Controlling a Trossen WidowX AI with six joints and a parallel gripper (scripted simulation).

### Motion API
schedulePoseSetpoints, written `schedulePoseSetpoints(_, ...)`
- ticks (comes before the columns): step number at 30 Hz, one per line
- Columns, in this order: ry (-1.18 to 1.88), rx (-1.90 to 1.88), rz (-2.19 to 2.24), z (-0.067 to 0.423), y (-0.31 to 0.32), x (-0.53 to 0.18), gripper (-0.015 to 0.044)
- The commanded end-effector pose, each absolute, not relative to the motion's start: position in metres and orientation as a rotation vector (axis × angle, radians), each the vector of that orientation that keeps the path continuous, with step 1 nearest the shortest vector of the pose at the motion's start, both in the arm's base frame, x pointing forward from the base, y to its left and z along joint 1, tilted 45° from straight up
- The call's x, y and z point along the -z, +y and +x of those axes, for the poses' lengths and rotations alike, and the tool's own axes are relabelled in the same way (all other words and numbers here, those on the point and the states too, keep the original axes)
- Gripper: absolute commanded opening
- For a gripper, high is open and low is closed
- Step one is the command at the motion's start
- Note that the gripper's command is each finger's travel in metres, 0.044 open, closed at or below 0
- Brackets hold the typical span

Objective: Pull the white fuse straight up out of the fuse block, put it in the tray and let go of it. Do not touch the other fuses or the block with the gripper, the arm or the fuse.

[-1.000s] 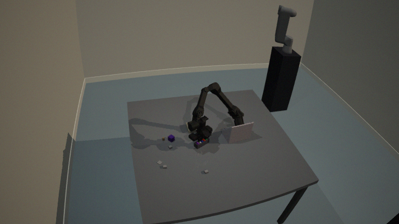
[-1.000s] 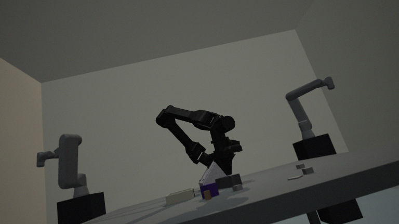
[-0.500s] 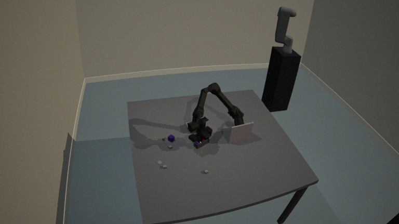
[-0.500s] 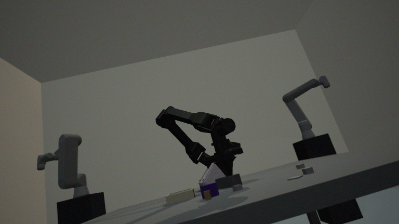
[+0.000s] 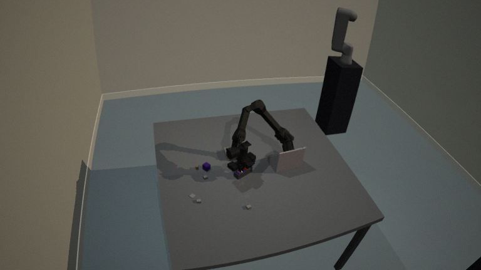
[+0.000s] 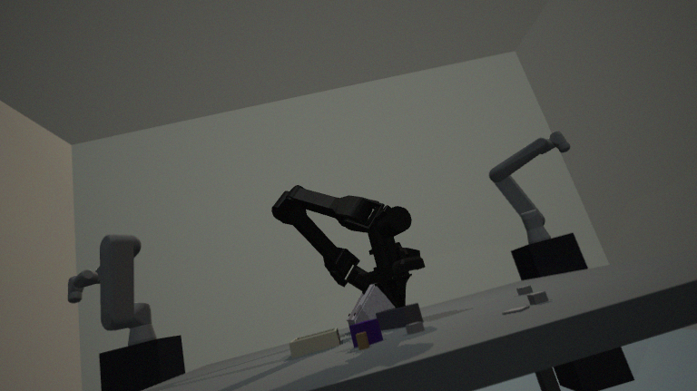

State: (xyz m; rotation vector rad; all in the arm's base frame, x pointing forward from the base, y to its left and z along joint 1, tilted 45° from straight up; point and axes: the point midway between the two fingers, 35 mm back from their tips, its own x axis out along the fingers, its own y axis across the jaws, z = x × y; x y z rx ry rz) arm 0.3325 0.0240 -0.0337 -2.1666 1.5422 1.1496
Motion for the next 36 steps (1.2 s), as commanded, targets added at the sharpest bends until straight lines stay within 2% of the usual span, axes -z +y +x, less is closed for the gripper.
schedulePoseSetpoints(1,1.542,-1.149,-2.167,0.332,0.024,0.033,0.0)
schedulePoseSetpoints(36,1.541,-1.151,-2.169,0.331,0.036,0.021,0.0)
